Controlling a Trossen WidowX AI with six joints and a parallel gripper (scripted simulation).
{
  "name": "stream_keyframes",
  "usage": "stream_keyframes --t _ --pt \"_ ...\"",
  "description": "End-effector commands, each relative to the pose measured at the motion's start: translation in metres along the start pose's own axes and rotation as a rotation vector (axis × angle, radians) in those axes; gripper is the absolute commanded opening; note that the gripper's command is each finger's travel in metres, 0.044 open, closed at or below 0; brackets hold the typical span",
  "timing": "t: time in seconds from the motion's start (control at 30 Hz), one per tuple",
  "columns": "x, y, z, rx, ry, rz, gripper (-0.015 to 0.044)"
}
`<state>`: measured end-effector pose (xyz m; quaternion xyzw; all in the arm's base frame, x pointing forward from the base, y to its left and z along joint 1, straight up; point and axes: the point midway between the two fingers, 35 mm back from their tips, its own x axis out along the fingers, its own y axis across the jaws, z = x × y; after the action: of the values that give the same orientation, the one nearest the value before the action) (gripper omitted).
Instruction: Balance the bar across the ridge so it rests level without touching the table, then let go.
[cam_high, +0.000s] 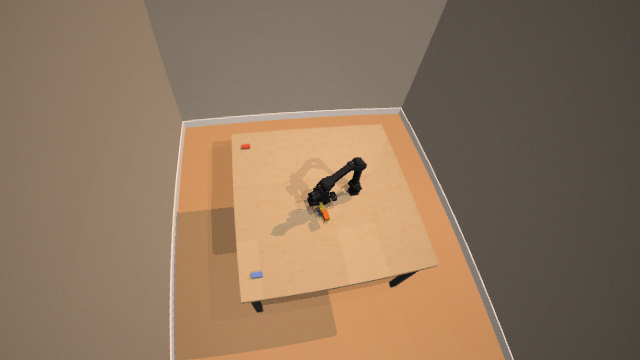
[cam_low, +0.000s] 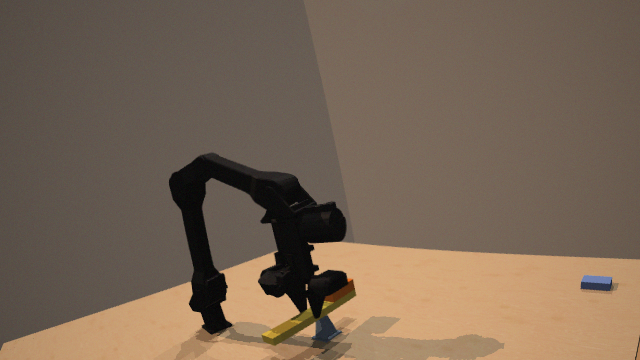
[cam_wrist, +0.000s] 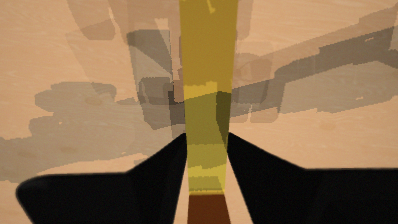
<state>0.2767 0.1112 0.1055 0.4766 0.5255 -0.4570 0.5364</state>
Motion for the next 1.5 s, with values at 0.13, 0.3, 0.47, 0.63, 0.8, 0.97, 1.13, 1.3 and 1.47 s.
stream_keyframes --t 0.13,0.3,0.47,0.63,0.8,0.97,1.13,1.3,1.47 --pt "0.0002 -0.0001 0.0 0.0 0.0 -0.001 0.0" --pt "0.0002 -0.0001 0.0 0.0 0.0 -0.001 0.0" --pt "0.0002 -0.0001 0.0 0.0 0.0 -0.001 0.0" --pt "0.0002 -0.0001 0.0 0.0 0.0 -0.001 0.0" --pt "0.0002 -0.0001 0.0 0.0 0.0 -0.001 0.0079" --pt "0.0002 -0.0001 0.0 0.0 0.0 -0.001 0.0167" --pt "0.0002 -0.0001 0.0 0.0 0.0 -0.001 0.0167" --pt "0.0002 -0.0001 0.0 0.0 0.0 -0.001 0.0167" --pt "0.0002 -0.0001 0.0 0.0 0.0 -0.001 0.0168"
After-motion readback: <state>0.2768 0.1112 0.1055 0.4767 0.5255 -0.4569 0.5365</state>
